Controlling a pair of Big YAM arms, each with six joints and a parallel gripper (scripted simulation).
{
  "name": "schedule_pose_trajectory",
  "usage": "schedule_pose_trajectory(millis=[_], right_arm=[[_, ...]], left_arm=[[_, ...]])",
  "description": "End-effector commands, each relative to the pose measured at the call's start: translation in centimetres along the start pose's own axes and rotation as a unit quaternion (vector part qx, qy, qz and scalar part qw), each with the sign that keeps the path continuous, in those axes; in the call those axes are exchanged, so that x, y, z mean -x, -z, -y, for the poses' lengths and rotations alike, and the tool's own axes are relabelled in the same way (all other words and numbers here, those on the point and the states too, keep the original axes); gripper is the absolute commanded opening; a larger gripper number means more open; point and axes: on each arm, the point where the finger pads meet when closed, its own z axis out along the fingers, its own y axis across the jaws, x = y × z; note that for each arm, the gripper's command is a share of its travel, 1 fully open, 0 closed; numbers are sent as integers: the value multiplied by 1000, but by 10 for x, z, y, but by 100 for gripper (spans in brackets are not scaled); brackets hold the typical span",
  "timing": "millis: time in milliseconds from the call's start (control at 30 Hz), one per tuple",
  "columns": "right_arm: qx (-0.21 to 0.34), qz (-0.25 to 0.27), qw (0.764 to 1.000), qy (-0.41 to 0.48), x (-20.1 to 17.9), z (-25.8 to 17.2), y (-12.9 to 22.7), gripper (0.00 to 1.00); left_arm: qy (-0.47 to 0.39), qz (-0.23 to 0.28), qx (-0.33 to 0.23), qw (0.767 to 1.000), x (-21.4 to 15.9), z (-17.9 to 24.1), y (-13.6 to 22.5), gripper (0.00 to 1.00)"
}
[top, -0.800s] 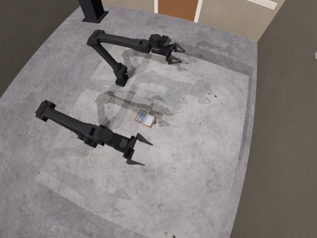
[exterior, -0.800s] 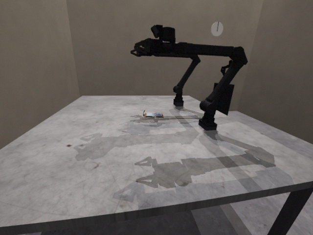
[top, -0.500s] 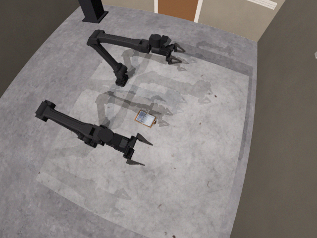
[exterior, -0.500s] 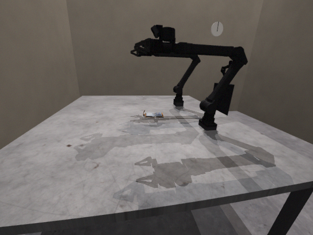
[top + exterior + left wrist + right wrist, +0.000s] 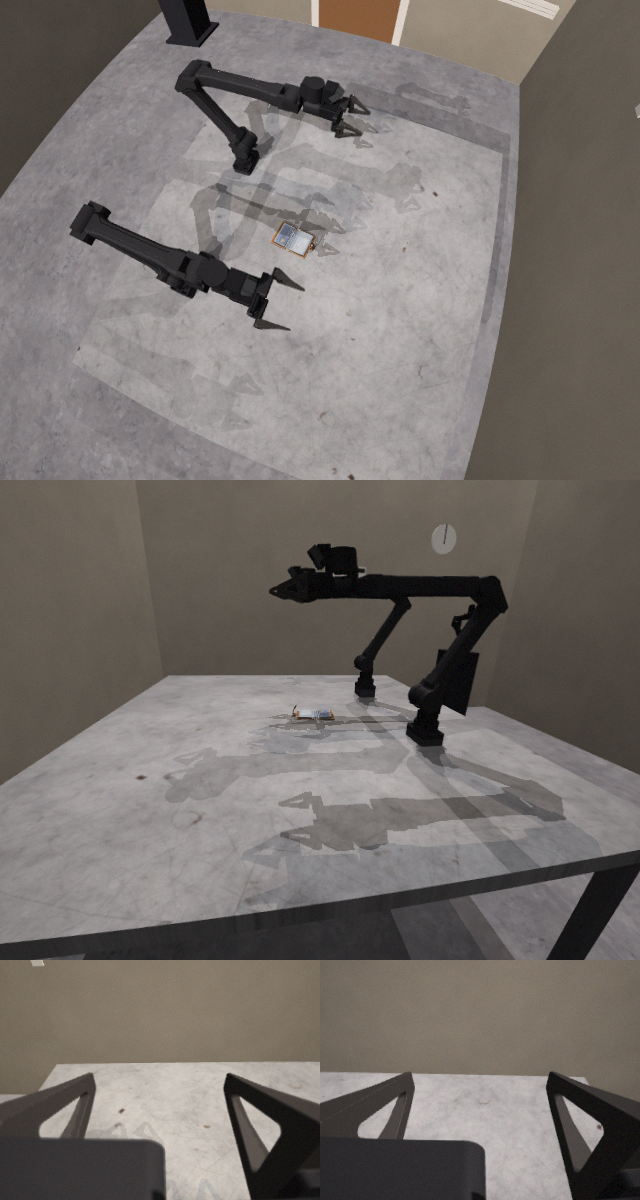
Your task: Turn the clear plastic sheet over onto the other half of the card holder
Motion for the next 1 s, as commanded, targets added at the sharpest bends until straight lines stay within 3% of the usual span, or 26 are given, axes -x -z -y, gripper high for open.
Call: schedule_pose_trajectory(millis=[0,233,300,333,500,767,900,967], right_arm=[[32,-17,999,22,-11,-20,36,100],[164,-83,982,53,-68,-85,146,100],[164,-83,982,53,-68,-85,146,100],[183,-92,977,56,-76,-94,162,100],[262,-132,954,51,-110,-134,230,100],[335,-167,925,63,-142,-170,295,100],[344,-163,923,63,-132,-175,304,100],[349,-174,918,69,-148,-178,309,100]], left_arm=[[-33,-55,-42,997,-44,43,14,100],[-60,-234,-132,961,-206,144,29,100],[-60,-234,-132,961,-206,144,29,100],[-65,-247,-147,956,-214,164,27,100],[-93,-334,-197,917,-297,220,43,100],[-113,-382,-234,887,-345,268,43,100],[-111,-380,-233,888,-342,266,41,100],[-114,-386,-234,885,-349,267,44,100]])
